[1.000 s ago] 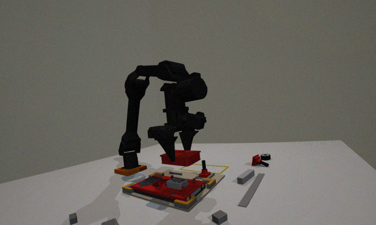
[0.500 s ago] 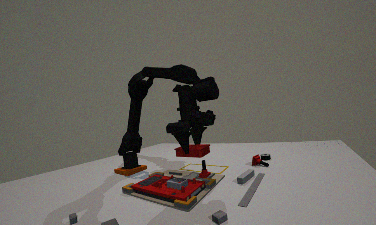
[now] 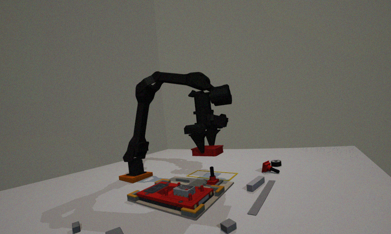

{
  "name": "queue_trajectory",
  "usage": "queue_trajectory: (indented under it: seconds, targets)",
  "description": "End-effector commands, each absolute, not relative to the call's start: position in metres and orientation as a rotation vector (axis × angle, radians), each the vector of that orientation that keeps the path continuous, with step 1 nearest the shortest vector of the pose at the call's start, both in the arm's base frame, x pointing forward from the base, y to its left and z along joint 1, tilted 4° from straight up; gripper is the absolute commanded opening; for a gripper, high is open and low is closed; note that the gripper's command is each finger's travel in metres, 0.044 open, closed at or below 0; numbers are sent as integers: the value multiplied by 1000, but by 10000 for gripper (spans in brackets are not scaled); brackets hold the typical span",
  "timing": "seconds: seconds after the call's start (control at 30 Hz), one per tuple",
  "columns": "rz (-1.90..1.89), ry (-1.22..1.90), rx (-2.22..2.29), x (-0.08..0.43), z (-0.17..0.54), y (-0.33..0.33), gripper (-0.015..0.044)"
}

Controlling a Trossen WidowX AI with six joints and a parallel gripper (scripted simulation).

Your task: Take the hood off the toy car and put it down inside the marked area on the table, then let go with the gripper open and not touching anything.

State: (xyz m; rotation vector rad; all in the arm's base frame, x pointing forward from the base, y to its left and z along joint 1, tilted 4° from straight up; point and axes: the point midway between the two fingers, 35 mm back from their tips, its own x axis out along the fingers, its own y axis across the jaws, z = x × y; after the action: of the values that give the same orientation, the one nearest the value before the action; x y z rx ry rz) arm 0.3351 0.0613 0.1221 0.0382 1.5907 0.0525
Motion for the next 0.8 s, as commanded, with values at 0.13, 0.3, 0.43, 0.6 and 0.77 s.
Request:
queue_trajectory:
  seconds: [0.13, 0.3, 0.43, 0.6, 0.77]
  targets:
    - [39, 1584, 58, 318, 127, 101, 0]
    - [36, 1584, 60, 314, 128, 108, 0]
    - [36, 1584, 60, 315, 126, 108, 0]
    - [36, 1584, 60, 315, 121, 108, 0]
    - [37, 1584, 60, 315, 117, 109, 0]
